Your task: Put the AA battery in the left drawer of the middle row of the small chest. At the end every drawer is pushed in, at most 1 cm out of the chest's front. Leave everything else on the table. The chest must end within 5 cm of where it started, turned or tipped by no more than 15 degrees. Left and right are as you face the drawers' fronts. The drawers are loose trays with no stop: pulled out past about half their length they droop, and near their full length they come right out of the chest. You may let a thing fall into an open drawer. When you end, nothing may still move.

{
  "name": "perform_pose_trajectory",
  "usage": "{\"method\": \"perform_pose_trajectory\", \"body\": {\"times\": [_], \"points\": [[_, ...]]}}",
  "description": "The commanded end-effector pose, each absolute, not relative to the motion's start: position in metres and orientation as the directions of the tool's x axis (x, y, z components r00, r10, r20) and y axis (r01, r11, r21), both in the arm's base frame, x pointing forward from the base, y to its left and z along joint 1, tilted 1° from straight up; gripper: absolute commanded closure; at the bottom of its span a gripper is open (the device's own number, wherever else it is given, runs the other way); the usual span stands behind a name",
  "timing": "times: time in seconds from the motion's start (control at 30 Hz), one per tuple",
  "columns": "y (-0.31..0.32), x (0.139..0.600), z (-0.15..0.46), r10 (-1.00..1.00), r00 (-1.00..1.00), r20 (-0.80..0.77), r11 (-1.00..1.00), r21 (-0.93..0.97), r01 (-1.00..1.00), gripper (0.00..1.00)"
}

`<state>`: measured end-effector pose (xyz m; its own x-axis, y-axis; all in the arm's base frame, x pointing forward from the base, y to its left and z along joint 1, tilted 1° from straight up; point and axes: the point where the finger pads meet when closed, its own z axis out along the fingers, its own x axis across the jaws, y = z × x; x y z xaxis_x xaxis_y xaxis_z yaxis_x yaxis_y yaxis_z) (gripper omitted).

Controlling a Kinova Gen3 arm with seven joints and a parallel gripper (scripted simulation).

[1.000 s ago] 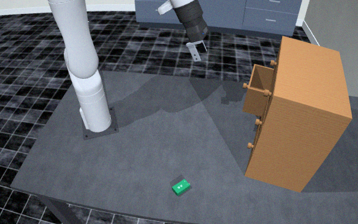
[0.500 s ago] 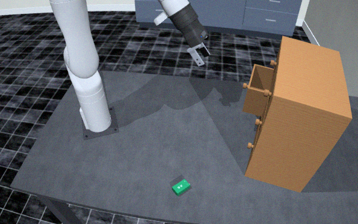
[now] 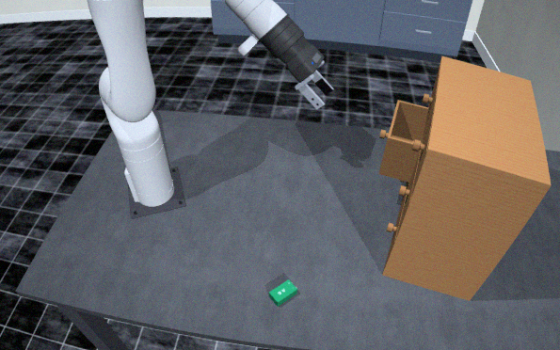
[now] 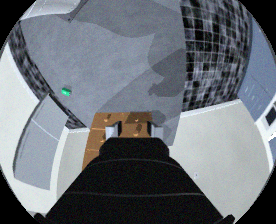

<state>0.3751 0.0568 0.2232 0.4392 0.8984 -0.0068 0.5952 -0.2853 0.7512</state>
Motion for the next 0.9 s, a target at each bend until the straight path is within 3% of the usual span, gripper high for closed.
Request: {"method": "perform_pose_trajectory", "body": {"times": [0.0, 0.87], "points": [[0.055, 0.372, 0.212, 0.898, 0.438, -0.028, -0.256, 0.778, 0.574, 0.0], [0.051, 0.387, 0.193, 0.897, 0.442, -0.013, -0.173, 0.909, 0.378, 0.0]]}}
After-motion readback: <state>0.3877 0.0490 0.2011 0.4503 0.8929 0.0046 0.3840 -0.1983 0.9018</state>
